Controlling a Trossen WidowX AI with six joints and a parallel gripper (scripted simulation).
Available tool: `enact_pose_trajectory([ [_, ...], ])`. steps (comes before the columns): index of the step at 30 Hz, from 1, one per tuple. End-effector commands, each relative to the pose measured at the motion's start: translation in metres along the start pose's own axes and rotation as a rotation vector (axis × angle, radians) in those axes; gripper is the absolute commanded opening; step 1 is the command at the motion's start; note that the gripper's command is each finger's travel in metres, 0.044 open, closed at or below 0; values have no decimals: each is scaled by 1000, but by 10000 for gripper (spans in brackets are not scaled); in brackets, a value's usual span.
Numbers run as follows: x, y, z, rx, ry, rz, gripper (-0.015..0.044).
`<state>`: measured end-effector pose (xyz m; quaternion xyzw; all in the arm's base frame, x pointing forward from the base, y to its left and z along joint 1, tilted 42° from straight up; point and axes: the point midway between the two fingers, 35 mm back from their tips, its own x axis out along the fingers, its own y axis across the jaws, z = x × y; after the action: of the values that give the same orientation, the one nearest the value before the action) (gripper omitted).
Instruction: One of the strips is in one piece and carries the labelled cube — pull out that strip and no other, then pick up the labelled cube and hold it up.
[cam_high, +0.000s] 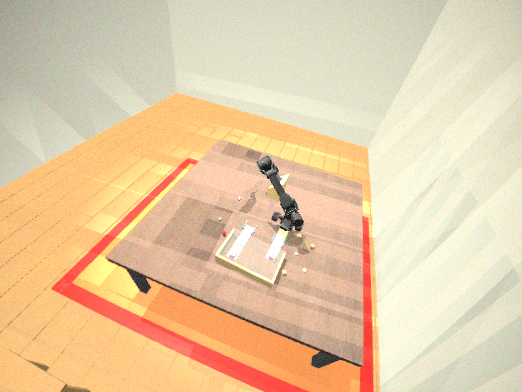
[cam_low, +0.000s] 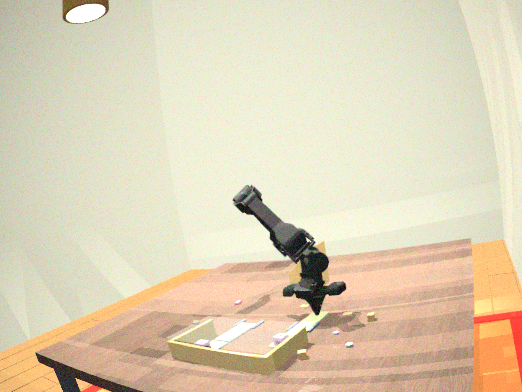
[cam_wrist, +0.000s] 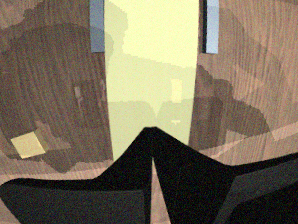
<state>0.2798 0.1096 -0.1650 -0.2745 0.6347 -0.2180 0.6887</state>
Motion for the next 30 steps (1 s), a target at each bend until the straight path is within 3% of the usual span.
enact_pose_trajectory([
  [1,6,-2,-16,-7,31,-4,0],
  [30,5,-2,-60,-8,32,-3,0],
])
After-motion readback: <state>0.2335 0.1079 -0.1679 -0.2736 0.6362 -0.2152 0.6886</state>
